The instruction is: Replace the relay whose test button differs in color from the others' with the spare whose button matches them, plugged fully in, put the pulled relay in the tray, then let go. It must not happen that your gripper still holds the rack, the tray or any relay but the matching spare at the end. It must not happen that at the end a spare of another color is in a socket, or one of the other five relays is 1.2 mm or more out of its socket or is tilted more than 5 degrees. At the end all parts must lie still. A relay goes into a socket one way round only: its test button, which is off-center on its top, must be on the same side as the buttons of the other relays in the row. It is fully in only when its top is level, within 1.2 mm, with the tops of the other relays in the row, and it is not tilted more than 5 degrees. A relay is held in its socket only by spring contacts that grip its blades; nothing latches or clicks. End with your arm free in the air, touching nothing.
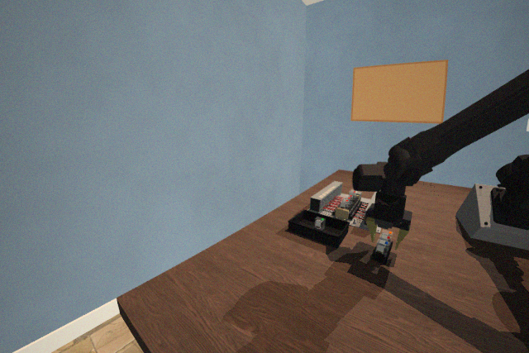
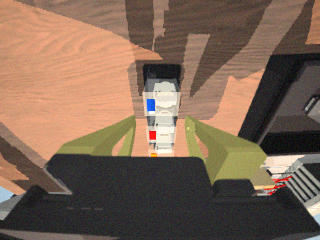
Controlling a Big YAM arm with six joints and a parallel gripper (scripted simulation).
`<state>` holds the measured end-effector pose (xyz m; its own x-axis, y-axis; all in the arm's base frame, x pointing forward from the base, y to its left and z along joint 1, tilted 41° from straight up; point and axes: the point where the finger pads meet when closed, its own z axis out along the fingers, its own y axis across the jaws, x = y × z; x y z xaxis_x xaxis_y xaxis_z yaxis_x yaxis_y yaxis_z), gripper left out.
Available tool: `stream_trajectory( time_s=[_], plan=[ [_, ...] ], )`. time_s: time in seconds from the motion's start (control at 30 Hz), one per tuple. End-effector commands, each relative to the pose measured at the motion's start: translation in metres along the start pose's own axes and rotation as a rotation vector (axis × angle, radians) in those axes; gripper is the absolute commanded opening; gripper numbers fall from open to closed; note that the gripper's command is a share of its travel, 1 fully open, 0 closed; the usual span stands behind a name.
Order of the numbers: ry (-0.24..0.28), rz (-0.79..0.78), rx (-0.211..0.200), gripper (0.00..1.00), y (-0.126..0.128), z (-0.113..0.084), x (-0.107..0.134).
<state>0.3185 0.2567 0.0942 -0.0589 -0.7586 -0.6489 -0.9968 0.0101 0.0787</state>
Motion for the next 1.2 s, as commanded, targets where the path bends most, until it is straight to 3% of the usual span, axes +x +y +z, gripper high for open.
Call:
stream_trajectory(
  time_s=[0.0, 1.17],
  plan=[
    [-0.011, -0.007, 0.018, 0.59, -0.0054, 0.0000, -0.0065],
    [-0.018, -0.017, 0.032, 0.59, -0.0097, -0.0024, -0.0096]
  ],
)
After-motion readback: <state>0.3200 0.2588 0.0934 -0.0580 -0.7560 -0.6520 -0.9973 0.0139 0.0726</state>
